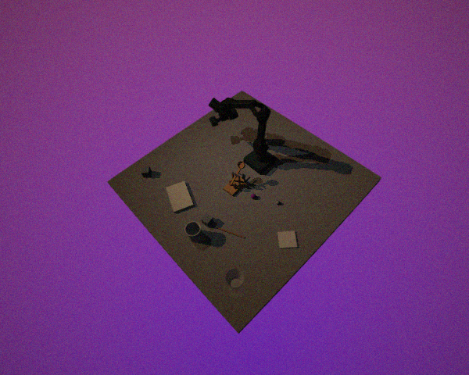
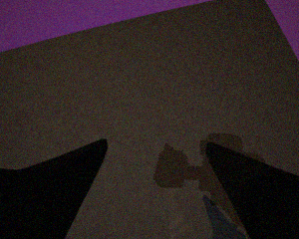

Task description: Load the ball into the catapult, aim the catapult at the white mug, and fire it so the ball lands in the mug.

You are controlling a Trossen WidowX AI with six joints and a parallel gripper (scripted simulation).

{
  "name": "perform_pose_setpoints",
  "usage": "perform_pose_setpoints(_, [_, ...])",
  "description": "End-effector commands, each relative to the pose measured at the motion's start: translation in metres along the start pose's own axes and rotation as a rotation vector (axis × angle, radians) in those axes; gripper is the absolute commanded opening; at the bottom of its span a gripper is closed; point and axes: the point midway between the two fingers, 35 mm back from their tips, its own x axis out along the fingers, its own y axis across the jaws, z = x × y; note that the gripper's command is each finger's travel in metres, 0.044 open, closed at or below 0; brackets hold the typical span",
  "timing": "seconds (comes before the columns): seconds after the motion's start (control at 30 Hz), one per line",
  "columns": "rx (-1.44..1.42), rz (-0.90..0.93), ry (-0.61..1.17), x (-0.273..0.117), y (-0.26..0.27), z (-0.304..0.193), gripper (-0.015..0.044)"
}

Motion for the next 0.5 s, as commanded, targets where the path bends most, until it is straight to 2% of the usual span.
perform_pose_setpoints(0.0, [-0.118, 0.053, 0.028, -0.007, 0.025, -0.018, 0.044])
perform_pose_setpoints(0.47, [-0.485, 0.244, 0.087, -0.049, 0.098, -0.094, 0.044])
